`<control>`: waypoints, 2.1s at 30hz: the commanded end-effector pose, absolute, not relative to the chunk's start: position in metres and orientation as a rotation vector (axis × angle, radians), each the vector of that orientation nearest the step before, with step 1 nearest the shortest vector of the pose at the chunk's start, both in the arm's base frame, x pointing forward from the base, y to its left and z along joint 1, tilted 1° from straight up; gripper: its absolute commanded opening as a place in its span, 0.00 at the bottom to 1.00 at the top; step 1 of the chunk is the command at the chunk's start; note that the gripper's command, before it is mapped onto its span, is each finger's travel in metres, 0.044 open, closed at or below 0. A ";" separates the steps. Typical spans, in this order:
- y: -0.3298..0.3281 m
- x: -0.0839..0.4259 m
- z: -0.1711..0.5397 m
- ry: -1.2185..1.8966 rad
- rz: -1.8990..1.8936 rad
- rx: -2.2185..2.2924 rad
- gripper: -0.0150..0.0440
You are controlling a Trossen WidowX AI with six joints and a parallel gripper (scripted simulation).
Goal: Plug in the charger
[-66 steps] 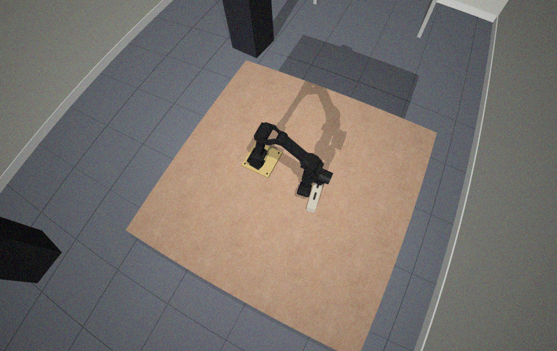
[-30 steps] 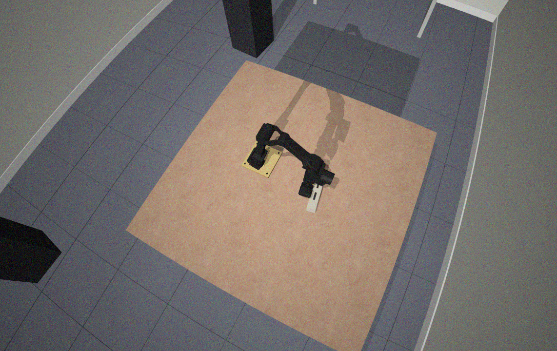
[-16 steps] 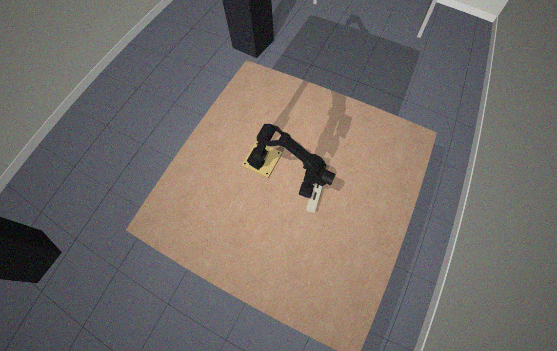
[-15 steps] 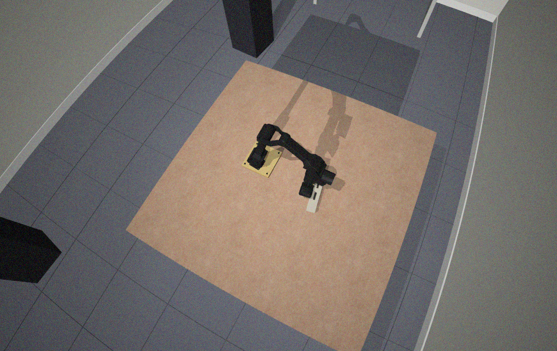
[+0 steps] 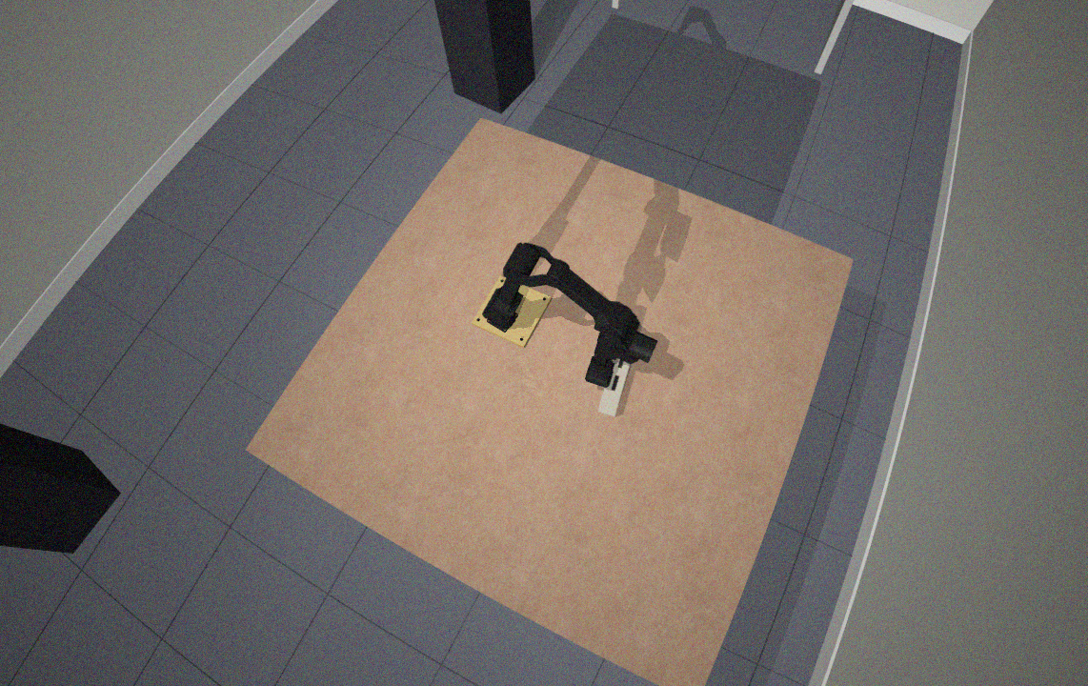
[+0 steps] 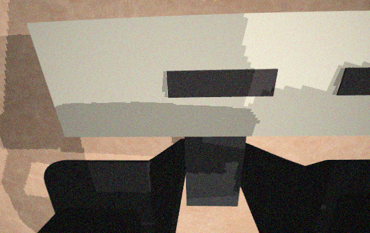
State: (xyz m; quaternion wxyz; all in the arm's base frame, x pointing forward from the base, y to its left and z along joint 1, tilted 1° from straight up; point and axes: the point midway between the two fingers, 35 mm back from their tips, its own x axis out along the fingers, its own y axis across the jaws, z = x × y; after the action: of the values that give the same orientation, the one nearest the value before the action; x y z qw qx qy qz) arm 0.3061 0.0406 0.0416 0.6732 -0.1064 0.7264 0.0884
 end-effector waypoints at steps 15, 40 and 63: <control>0.044 0.318 0.040 1.606 0.200 -0.233 0.25; 0.043 0.315 0.040 1.607 0.200 -0.233 0.25; 0.041 0.308 0.040 1.635 0.199 -0.238 0.70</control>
State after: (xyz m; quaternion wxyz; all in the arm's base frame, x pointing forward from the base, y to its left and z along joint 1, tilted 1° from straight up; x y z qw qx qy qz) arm 0.3079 0.0414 0.0404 0.6726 -0.1055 0.7271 0.0884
